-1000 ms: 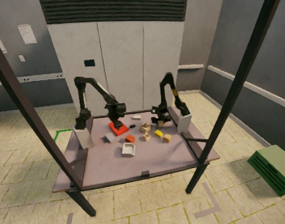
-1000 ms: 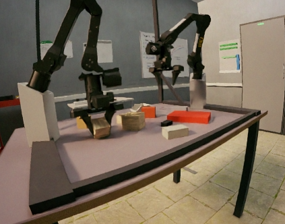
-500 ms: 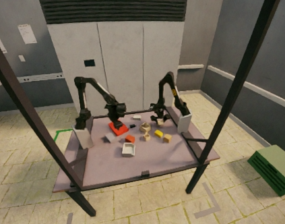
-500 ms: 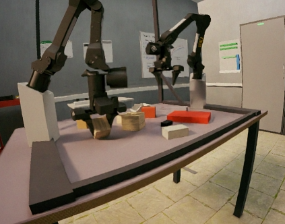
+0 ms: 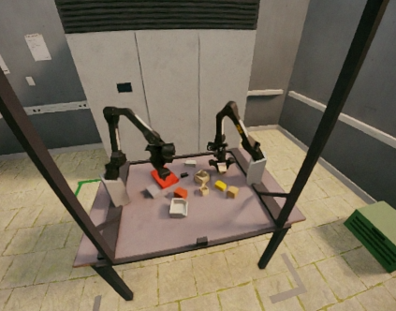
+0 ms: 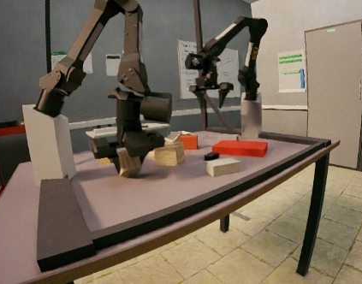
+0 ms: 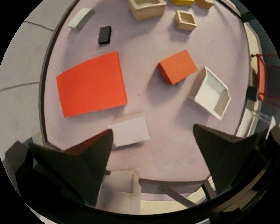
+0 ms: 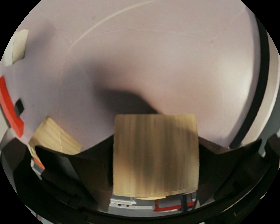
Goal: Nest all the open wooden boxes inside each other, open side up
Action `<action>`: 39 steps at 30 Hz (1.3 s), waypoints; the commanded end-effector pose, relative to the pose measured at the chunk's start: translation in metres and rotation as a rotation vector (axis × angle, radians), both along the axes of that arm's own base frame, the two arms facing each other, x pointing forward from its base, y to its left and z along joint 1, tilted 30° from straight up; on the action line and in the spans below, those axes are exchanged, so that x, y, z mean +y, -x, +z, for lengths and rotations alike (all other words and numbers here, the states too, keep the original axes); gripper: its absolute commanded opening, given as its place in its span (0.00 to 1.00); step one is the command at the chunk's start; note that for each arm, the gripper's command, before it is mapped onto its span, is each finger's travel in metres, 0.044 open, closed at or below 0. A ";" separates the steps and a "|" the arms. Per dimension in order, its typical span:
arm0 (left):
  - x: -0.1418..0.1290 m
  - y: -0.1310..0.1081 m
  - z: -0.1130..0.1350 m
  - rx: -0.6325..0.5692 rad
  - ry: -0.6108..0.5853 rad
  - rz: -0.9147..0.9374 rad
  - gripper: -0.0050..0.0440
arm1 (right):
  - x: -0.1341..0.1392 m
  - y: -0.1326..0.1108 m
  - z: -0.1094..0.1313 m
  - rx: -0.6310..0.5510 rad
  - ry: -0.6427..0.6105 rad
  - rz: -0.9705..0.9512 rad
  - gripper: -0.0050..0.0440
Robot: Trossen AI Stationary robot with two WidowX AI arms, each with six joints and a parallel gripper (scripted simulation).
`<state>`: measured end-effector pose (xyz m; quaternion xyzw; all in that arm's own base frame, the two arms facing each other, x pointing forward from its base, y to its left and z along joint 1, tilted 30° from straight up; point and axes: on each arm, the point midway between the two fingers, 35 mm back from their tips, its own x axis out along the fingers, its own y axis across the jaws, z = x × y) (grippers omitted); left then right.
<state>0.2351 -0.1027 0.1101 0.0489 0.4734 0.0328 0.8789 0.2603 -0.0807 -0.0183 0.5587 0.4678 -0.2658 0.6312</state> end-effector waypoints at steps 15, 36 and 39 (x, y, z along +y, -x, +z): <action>-0.001 -0.001 0.005 -0.012 0.014 0.003 0.92 | -0.013 -0.006 0.000 0.066 -0.255 0.144 0.00; -0.001 -0.001 0.005 -0.012 0.014 0.003 0.92 | -0.022 -0.013 -0.009 0.130 -0.483 0.264 0.00; -0.001 -0.001 0.005 -0.012 0.014 0.003 0.92 | -0.022 -0.014 -0.010 0.131 -0.482 0.265 0.00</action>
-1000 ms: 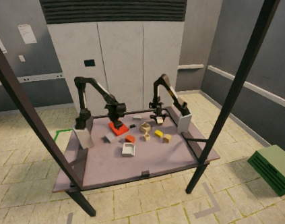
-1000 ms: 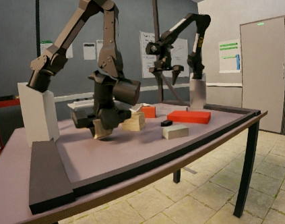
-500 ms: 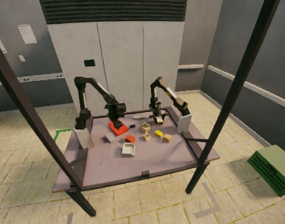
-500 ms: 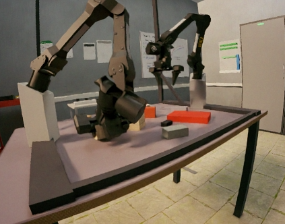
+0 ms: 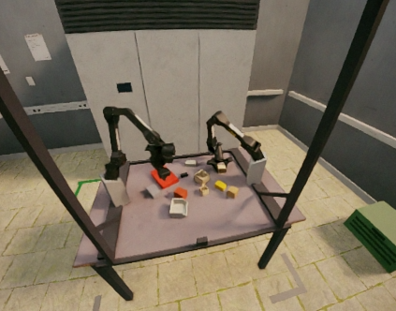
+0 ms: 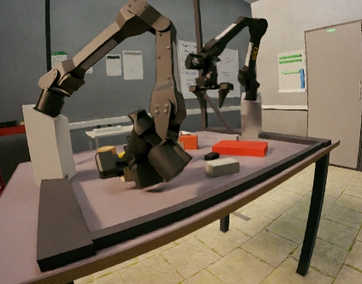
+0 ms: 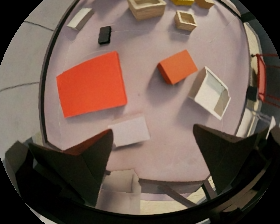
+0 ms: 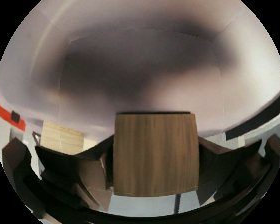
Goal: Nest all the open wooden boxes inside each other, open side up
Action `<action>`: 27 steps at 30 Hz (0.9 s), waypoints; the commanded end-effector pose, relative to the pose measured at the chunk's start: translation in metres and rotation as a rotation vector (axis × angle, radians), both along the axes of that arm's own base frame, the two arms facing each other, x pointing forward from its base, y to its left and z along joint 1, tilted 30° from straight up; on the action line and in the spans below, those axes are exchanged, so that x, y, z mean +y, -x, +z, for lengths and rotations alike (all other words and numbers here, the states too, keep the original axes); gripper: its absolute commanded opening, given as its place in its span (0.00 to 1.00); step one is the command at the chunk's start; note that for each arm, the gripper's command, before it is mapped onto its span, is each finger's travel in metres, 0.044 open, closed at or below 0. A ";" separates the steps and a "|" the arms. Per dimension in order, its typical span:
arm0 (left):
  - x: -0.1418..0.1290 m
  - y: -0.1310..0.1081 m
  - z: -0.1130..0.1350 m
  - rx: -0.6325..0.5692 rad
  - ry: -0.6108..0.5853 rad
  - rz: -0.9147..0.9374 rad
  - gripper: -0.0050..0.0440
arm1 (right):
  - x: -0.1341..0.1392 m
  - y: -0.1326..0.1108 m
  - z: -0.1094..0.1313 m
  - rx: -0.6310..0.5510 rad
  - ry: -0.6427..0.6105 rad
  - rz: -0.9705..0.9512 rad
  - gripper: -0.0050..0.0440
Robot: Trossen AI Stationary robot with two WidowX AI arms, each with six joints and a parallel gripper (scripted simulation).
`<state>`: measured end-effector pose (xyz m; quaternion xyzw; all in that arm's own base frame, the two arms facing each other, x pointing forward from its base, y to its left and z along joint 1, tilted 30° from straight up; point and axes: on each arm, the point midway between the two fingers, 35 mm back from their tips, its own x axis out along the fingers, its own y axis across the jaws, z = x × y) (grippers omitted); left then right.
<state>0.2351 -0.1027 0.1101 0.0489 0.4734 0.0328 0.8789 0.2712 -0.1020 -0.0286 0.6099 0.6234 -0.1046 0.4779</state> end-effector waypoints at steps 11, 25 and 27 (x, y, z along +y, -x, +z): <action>-0.001 -0.001 0.005 -0.012 0.014 0.003 0.92 | -0.001 -0.002 0.003 -0.010 0.000 0.012 0.64; -0.001 -0.001 0.005 -0.012 0.014 0.003 0.92 | -0.001 -0.002 0.003 -0.010 0.000 0.012 0.92; -0.001 -0.001 0.005 -0.012 0.014 0.003 0.92 | -0.001 -0.002 0.003 -0.010 0.000 0.012 0.92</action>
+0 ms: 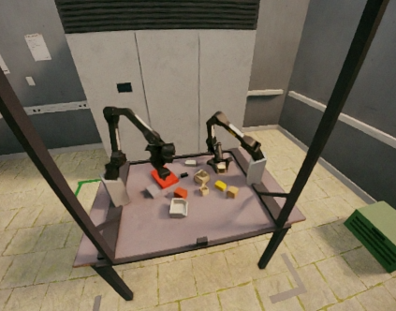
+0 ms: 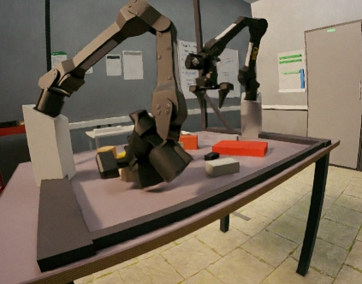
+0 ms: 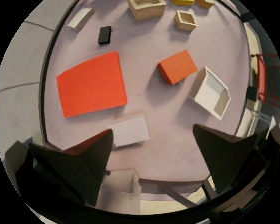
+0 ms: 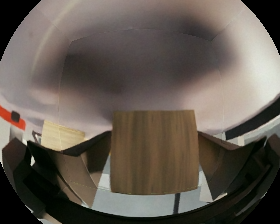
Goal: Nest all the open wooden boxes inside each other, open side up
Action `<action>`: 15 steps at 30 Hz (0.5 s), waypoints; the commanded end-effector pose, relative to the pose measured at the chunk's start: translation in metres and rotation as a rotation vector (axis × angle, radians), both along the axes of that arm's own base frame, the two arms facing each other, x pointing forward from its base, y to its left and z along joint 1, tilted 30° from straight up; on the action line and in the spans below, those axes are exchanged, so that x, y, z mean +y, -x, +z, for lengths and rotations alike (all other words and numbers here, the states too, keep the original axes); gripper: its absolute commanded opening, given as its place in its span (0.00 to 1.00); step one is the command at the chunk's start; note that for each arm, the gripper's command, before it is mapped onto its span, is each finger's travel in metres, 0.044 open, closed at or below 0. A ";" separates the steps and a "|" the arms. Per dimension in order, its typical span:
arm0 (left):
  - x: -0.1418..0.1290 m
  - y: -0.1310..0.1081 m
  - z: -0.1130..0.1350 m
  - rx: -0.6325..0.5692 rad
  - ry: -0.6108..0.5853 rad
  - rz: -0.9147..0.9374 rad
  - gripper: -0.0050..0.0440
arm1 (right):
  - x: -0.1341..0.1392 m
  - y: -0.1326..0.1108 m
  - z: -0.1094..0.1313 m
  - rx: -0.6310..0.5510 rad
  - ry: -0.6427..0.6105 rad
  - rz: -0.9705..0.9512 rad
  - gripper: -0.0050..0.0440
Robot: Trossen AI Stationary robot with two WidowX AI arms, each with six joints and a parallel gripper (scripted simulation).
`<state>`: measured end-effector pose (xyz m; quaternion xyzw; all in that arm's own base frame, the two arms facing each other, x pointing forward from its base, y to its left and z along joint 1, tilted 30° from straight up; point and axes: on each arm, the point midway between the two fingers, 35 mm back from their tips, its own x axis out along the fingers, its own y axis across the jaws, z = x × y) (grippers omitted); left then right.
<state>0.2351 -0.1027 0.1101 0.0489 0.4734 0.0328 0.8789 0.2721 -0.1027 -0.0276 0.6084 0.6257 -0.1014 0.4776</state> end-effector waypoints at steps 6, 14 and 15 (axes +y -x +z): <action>-0.001 -0.001 0.005 -0.012 0.014 0.003 0.92 | -0.001 -0.001 0.002 -0.009 0.003 0.005 0.92; -0.001 -0.001 0.005 -0.012 0.014 0.003 0.92 | 0.004 0.008 0.020 -0.053 0.170 -0.078 0.92; -0.001 -0.001 0.005 -0.012 0.014 0.003 0.92 | 0.005 0.009 0.021 -0.059 0.185 -0.087 0.92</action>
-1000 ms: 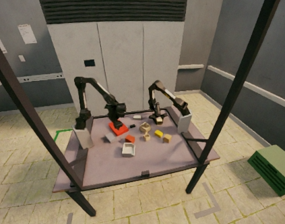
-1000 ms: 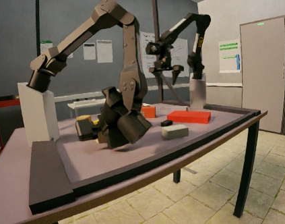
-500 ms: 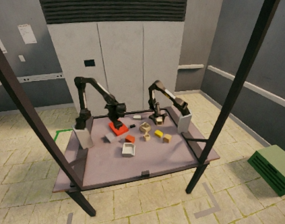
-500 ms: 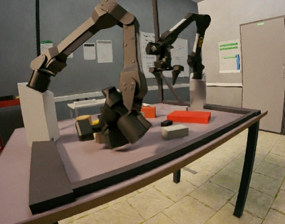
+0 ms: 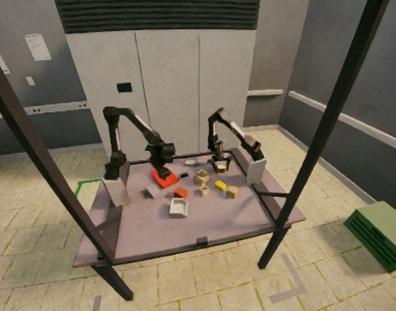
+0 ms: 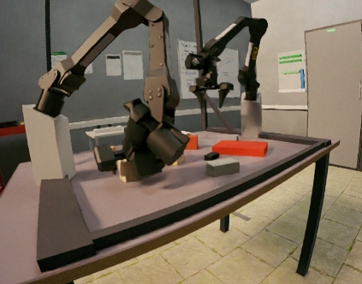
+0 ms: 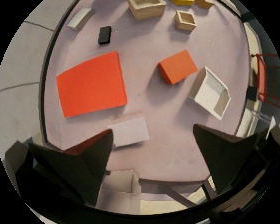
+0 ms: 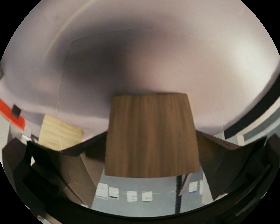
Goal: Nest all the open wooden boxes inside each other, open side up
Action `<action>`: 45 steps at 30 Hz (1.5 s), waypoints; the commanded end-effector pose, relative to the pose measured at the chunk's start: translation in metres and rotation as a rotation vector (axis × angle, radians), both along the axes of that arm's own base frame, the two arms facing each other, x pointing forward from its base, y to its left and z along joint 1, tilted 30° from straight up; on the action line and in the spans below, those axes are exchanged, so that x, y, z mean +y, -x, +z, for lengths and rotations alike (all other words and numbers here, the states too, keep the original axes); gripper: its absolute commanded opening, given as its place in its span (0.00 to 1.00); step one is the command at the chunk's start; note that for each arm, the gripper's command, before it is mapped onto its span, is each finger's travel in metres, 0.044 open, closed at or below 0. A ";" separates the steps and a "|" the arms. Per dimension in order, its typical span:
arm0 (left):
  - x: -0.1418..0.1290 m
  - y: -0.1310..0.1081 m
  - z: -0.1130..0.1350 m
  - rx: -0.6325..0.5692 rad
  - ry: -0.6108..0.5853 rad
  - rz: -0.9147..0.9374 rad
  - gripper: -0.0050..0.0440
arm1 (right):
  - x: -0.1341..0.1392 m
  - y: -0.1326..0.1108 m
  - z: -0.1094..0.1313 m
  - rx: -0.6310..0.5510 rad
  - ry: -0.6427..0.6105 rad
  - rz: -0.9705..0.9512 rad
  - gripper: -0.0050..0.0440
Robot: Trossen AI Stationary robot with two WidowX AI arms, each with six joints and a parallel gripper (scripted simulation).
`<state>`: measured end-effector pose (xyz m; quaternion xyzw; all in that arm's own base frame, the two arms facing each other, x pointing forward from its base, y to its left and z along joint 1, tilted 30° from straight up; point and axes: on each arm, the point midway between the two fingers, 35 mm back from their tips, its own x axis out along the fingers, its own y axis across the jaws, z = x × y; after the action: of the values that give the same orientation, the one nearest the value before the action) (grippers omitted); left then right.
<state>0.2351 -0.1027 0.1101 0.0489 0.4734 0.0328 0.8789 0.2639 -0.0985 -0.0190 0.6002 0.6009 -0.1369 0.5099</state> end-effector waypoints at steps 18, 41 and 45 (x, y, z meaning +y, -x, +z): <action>-0.001 -0.001 0.005 -0.012 0.014 0.003 0.92 | 0.007 0.015 0.035 -0.102 0.319 -0.162 0.92; -0.001 -0.001 0.005 -0.012 0.014 0.003 0.92 | 0.016 0.035 0.069 -0.200 0.652 -0.347 0.92; -0.001 -0.001 0.005 -0.012 0.014 0.003 0.92 | 0.015 0.034 0.070 -0.201 0.650 -0.345 0.92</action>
<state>0.2351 -0.1027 0.1101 0.0489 0.4734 0.0328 0.8789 0.2291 -0.0837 0.0468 0.5100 0.3711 -0.3446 0.6954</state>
